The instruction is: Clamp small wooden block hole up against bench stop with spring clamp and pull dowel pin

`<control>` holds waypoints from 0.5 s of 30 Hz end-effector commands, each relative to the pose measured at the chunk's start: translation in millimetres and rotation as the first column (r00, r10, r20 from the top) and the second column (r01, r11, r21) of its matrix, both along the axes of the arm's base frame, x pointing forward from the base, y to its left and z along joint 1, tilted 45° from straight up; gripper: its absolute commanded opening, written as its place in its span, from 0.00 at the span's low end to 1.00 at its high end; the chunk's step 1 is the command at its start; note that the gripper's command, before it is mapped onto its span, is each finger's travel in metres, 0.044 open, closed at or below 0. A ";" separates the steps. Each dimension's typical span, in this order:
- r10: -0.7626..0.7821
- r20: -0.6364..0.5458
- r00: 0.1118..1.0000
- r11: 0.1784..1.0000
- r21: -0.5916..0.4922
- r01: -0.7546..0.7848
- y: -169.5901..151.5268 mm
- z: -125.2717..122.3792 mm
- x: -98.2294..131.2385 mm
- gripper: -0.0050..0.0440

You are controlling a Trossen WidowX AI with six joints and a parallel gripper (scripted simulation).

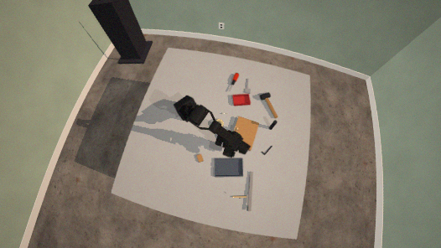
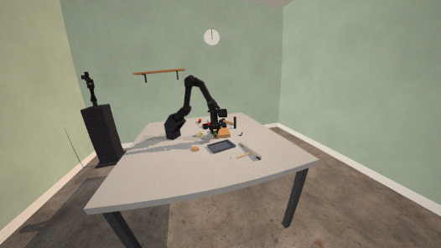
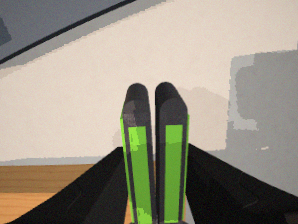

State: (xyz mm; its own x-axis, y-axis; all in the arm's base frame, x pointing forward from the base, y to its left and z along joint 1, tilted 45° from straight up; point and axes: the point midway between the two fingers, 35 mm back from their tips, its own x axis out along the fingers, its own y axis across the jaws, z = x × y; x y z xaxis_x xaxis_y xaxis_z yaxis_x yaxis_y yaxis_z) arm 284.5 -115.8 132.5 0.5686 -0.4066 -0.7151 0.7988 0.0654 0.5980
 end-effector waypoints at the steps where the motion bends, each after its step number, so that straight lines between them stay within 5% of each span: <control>1: -0.001 -0.004 1.000 1.000 0.000 0.001 1.8 -2.6 -0.2 0.10; 15: -0.001 -0.004 1.000 1.000 0.000 0.001 8.1 -5.2 1.2 0.10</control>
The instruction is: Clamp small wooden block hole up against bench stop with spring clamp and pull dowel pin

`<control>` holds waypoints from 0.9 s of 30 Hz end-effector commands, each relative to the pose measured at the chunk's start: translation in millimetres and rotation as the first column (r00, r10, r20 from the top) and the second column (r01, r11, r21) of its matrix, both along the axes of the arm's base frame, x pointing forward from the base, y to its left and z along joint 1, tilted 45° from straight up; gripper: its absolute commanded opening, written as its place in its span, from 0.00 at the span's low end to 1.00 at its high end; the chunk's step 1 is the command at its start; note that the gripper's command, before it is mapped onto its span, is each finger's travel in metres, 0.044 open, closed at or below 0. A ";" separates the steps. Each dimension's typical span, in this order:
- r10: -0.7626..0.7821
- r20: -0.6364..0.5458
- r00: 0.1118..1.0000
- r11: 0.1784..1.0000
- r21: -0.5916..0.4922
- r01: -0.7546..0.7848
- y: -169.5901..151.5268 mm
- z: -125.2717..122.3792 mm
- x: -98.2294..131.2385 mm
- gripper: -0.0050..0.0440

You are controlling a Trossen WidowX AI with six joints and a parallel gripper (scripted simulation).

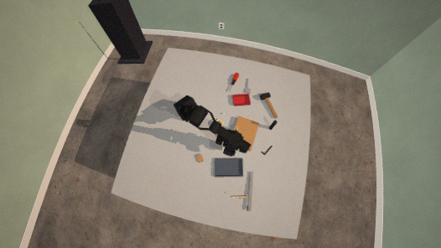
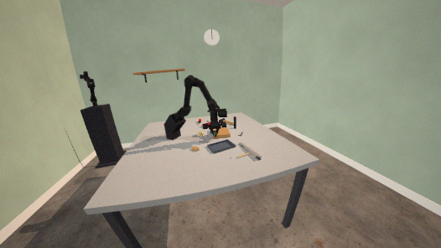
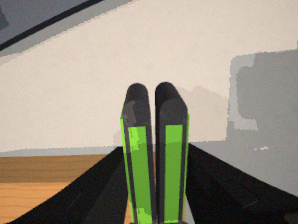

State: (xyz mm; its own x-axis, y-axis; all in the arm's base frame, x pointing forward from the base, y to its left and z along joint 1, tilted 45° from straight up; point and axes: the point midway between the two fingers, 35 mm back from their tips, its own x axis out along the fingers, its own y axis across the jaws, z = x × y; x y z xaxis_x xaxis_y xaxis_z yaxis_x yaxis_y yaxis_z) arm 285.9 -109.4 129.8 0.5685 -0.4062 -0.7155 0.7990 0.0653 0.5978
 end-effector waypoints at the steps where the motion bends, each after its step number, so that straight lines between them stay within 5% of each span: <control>1: -0.001 -0.004 1.000 1.000 0.000 0.001 2.3 -2.7 -0.1 0.10; 27: -0.001 -0.004 1.000 1.000 0.000 0.001 12.9 -7.1 2.3 0.10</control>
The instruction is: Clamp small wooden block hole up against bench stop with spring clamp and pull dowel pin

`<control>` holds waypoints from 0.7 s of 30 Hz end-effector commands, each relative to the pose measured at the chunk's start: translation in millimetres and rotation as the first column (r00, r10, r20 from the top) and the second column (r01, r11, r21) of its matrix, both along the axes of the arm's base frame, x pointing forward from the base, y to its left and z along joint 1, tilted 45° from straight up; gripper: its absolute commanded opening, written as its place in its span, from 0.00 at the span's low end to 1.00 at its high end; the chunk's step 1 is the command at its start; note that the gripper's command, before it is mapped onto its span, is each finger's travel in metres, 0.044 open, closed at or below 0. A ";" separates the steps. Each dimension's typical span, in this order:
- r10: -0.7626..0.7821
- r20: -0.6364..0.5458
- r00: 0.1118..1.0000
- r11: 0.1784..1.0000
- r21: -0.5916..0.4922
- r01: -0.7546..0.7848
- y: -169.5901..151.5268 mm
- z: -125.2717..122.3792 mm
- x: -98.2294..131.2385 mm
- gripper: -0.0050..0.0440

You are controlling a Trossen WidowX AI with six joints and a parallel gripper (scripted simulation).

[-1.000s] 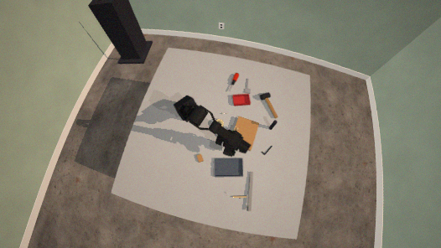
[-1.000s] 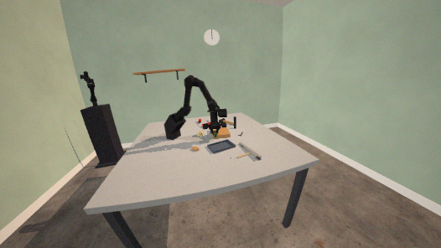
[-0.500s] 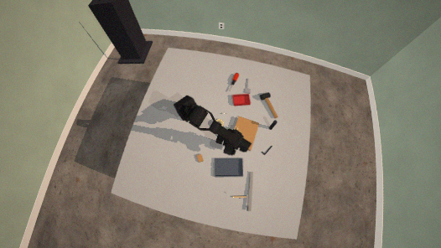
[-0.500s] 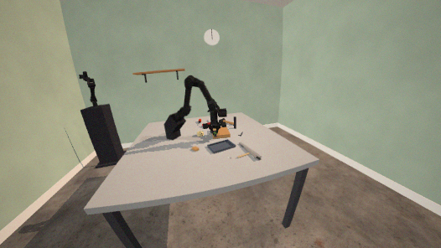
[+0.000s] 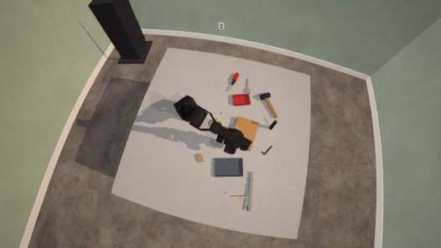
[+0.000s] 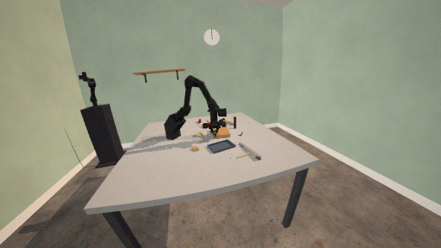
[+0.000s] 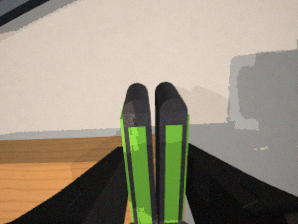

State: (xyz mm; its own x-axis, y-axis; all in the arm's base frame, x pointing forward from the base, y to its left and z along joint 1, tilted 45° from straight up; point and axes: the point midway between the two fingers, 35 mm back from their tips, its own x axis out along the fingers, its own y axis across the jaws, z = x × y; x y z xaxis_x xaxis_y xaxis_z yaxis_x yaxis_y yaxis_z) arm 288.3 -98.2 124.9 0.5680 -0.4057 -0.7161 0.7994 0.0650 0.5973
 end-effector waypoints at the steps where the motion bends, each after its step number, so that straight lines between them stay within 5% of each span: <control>1: -0.001 -0.003 1.000 1.000 -0.001 0.001 2.1 -2.4 0.0 0.10; 21: -0.001 -0.003 1.000 1.000 -0.001 0.001 10.6 -5.9 1.8 0.10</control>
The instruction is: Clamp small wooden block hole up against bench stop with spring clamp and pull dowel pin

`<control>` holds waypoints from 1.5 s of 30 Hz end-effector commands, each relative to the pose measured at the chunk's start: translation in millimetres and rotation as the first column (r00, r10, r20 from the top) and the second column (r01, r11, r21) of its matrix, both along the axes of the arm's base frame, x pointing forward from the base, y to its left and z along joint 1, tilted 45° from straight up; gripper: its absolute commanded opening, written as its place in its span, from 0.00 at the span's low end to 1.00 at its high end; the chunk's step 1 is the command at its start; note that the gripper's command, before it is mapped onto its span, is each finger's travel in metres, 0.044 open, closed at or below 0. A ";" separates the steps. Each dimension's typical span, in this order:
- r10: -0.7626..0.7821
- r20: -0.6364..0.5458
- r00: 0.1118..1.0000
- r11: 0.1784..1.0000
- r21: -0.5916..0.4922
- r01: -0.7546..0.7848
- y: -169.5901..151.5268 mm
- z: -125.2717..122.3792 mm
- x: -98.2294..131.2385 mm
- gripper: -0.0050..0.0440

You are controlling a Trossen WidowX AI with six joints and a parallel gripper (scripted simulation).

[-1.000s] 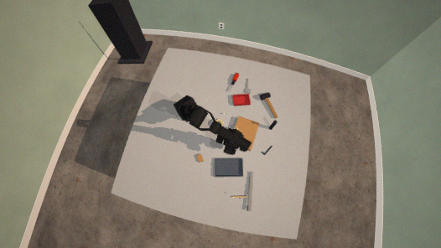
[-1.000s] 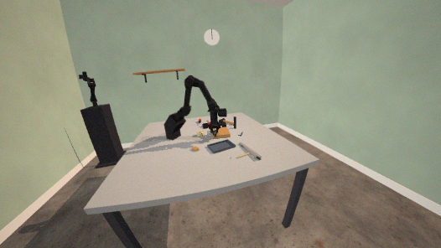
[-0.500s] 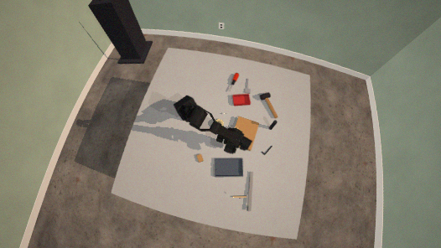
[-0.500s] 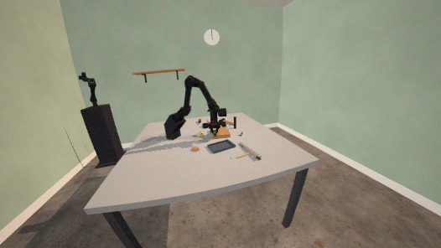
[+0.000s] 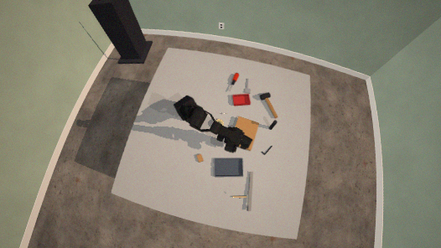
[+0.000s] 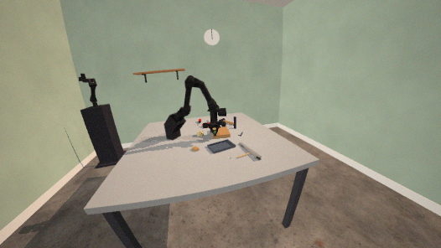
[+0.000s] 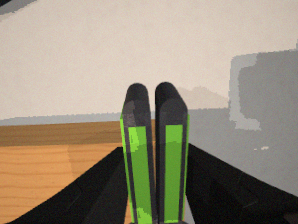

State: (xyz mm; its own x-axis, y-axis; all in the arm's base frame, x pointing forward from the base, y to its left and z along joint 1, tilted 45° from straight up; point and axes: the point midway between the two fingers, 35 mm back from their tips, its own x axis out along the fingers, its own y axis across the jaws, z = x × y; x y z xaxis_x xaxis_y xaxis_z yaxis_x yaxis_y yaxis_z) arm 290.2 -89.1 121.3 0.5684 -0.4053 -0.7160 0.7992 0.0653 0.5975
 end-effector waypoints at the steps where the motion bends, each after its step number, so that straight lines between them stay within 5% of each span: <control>1: -0.001 -0.004 1.000 1.000 -0.001 0.001 1.6 -2.1 0.1 0.10; 45: -0.001 -0.004 1.000 1.000 -0.001 0.001 2.2 1.6 5.2 0.10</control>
State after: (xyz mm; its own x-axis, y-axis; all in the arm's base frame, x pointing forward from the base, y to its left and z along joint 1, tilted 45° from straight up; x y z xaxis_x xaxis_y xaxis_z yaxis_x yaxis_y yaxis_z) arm 294.4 -86.2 121.5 0.5636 -0.4027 -0.7212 0.8040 0.0668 0.5909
